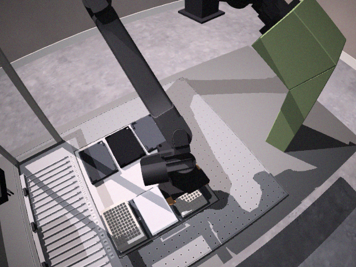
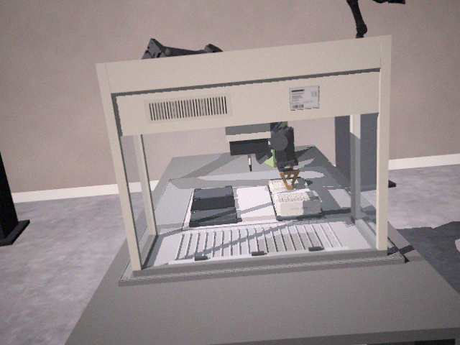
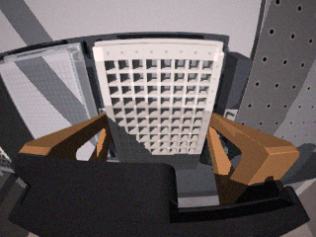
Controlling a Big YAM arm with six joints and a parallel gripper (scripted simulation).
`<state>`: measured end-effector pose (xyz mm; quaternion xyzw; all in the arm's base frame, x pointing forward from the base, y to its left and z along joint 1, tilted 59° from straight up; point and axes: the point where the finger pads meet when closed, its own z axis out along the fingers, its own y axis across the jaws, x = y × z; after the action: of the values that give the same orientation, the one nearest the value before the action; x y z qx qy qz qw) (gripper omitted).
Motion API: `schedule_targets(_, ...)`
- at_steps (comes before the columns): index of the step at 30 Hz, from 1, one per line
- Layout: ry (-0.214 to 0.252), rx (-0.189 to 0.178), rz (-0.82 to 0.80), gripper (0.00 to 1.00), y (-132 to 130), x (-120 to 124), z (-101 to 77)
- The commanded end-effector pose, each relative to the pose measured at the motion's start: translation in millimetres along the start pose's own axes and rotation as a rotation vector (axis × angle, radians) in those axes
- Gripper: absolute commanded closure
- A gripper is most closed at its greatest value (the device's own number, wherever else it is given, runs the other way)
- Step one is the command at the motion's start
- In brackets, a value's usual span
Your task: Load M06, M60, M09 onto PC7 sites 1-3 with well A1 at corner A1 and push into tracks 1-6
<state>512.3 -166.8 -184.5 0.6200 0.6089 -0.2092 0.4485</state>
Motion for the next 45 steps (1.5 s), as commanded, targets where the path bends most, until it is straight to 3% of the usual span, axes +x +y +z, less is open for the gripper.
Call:
schedule_targets(1,-0.002,0.001,-0.005,1.00,-1.2,1.1,4.7)
schedule_targets(20,-0.003,0.000,-0.002,1.00,0.1,-0.3,8.3)
schedule_targets(25,0.003,-0.008,-0.007,1.00,1.5,2.0,-0.2)
schedule_targets(35,0.003,-0.008,-0.007,1.00,1.3,2.0,-0.2)
schedule_targets(36,0.003,-0.008,-0.007,0.06,1.3,2.0,-0.2)
schedule_targets(45,0.003,-0.008,-0.007,0.06,1.3,2.0,-0.2)
